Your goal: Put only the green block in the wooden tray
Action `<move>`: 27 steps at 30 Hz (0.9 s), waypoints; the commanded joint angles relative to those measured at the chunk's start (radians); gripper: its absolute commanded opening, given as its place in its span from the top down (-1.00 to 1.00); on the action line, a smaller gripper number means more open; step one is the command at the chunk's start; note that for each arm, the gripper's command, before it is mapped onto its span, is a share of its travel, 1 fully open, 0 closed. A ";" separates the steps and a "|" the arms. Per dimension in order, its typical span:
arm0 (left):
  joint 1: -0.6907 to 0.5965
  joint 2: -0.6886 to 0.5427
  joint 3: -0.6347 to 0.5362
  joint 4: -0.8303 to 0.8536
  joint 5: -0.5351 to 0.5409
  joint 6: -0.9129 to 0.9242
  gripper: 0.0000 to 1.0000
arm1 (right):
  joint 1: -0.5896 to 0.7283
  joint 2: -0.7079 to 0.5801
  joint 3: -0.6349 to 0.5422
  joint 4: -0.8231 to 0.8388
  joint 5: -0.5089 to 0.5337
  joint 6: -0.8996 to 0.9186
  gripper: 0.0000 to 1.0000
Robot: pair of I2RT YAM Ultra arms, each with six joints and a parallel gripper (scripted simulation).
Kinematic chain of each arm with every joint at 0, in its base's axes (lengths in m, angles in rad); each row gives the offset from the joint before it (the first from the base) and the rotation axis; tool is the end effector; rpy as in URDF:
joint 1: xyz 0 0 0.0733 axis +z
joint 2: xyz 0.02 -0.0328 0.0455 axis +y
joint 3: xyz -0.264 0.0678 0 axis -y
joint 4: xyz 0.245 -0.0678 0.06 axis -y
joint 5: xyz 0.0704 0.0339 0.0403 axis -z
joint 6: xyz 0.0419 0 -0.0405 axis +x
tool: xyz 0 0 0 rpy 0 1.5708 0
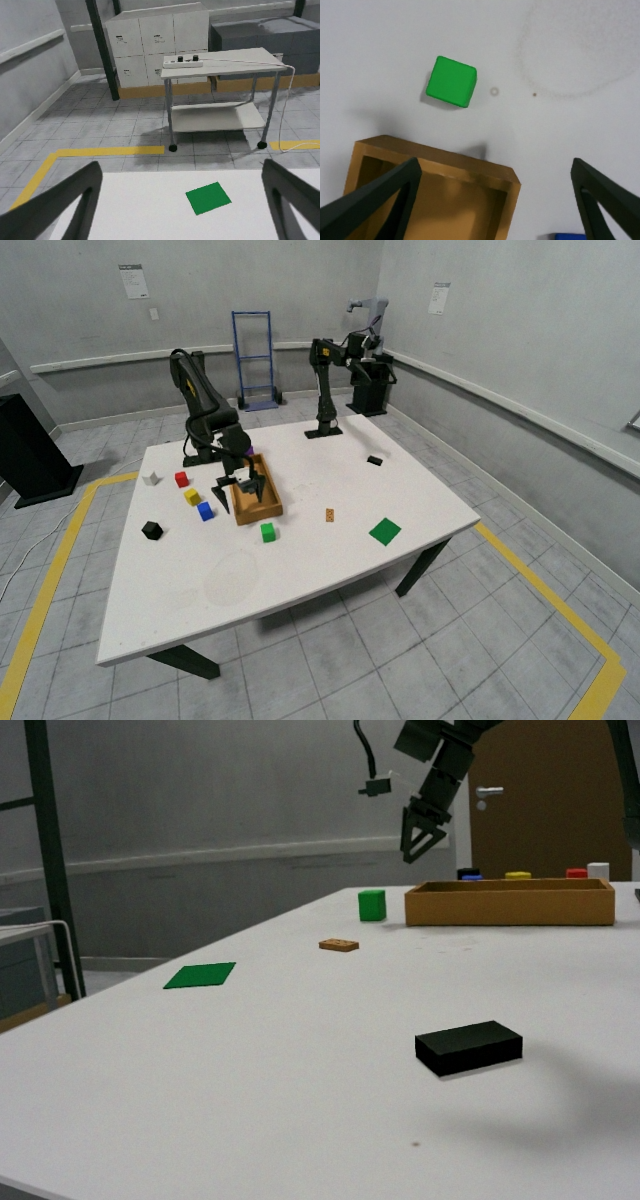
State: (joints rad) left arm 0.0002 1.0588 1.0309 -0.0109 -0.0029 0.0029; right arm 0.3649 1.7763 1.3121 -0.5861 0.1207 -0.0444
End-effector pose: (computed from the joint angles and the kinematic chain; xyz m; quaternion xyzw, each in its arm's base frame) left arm 0.2494 0.0013 0.3975 0.0000 0.7207 0.0021 0.6933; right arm 0.3520 0.1303 0.2239 -0.1808 0.9476 -0.0166 0.2629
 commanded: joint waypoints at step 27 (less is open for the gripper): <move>-0.086 0.020 -0.052 0.106 0.046 -0.035 -1.00 | 0.028 0.119 0.212 -0.142 -0.078 -0.237 -0.24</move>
State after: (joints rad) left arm -0.0296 1.0584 1.0218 0.0383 0.0048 -0.0124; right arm 0.4080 1.8805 1.4590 -0.6613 0.0872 -0.1535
